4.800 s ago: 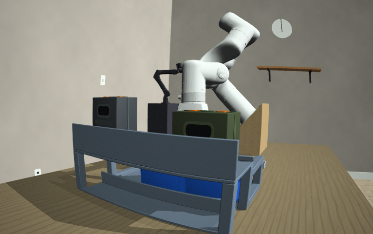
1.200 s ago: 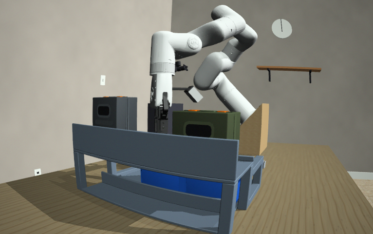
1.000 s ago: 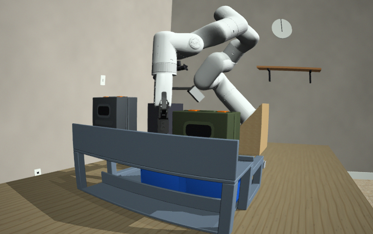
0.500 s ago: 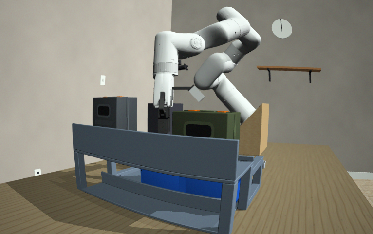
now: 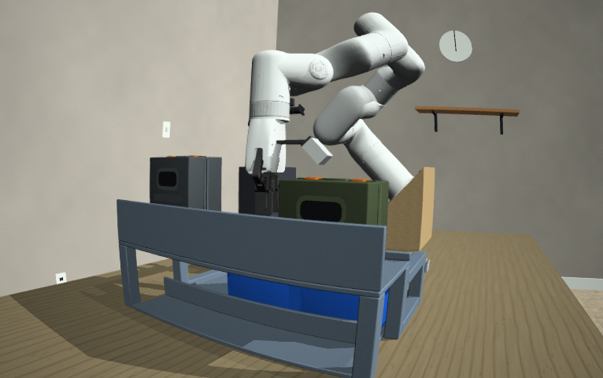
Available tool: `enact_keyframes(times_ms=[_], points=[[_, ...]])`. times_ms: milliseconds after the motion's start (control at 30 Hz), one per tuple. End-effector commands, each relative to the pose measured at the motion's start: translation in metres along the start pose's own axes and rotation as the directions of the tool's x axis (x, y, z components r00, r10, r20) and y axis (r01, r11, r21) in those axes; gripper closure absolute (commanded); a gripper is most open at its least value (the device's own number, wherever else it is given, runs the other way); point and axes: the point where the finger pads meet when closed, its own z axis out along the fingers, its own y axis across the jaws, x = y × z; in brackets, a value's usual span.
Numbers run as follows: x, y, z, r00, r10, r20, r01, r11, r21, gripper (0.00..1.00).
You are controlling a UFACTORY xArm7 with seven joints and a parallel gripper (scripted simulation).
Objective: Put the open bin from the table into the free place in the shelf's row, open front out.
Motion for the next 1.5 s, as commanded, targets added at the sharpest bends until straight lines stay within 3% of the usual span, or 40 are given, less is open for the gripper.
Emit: enact_keyframes(times_ms=[0,1467], points=[[0.0012,-0.0001,-0.0021,0.978,0.210,0.002,-0.210,0.978,-0.003,0.67],[0.0038,-0.0026,-0.0025,0.974,0.228,0.002,-0.228,0.974,-0.003,0.67]])
